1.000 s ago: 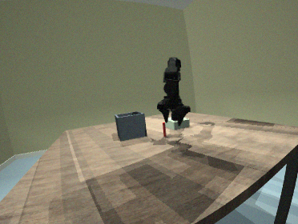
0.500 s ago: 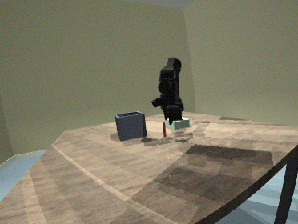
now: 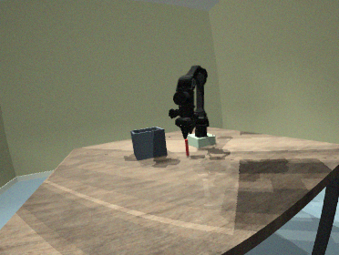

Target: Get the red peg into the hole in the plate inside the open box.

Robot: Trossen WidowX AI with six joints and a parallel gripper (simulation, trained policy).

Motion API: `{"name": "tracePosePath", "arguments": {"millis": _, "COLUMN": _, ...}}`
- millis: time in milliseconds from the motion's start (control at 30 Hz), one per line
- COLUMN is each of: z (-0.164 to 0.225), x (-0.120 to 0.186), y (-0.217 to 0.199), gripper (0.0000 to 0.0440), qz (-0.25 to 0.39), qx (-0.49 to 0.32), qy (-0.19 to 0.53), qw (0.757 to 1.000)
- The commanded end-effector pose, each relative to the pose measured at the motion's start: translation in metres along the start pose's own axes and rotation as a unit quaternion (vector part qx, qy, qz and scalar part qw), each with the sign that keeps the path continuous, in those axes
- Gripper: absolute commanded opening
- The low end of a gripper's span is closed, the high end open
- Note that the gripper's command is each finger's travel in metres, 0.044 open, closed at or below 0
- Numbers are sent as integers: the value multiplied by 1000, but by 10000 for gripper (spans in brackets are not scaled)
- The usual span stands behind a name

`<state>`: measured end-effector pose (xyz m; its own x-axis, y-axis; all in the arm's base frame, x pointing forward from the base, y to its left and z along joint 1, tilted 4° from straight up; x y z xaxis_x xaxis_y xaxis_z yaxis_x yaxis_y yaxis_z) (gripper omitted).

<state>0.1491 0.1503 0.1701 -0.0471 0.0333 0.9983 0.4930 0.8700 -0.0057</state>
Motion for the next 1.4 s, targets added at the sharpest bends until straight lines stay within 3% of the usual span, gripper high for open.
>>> {"name": "tracePosePath", "arguments": {"millis": 0, "z": -2, "x": 1, "y": -5, "gripper": 430, "qz": 3, "qx": -45, "qy": 9, "qw": 999}}
{"name": "tracePosePath", "arguments": {"millis": 333, "z": -5, "x": -8, "y": -13, "gripper": 436, "qz": 18, "qx": -116, "qy": 25, "qw": 993}}
{"name": "tracePosePath", "arguments": {"millis": 767, "z": -8, "x": -50, "y": -13, "gripper": 440, "qz": 20, "qx": -182, "qy": 40, "qw": 982}}
{"name": "tracePosePath", "arguments": {"millis": 900, "z": -9, "x": -60, "y": -13, "gripper": 423, "qz": 20, "qx": -199, "qy": 40, "qw": 979}}
{"name": "tracePosePath", "arguments": {"millis": 967, "z": -9, "x": -65, "y": -13, "gripper": 388, "qz": 20, "qx": -204, "qy": 40, "qw": 978}}
{"name": "tracePosePath", "arguments": {"millis": 1367, "z": -18, "x": -78, "y": -2, "gripper": 84, "qz": 4, "qx": -210, "qy": 44, "qw": 977}}
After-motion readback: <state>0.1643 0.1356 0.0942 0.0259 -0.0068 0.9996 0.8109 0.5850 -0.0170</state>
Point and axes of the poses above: the point midway between the two fingers, 35 mm back from their tips, its own x axis back along the fingers, its own y axis across the jaws, z = x × y, the point moved 8 cm from there along x, back along the fingers, and after that the axes turned 11 degrees about x, right-handed, at the moved point
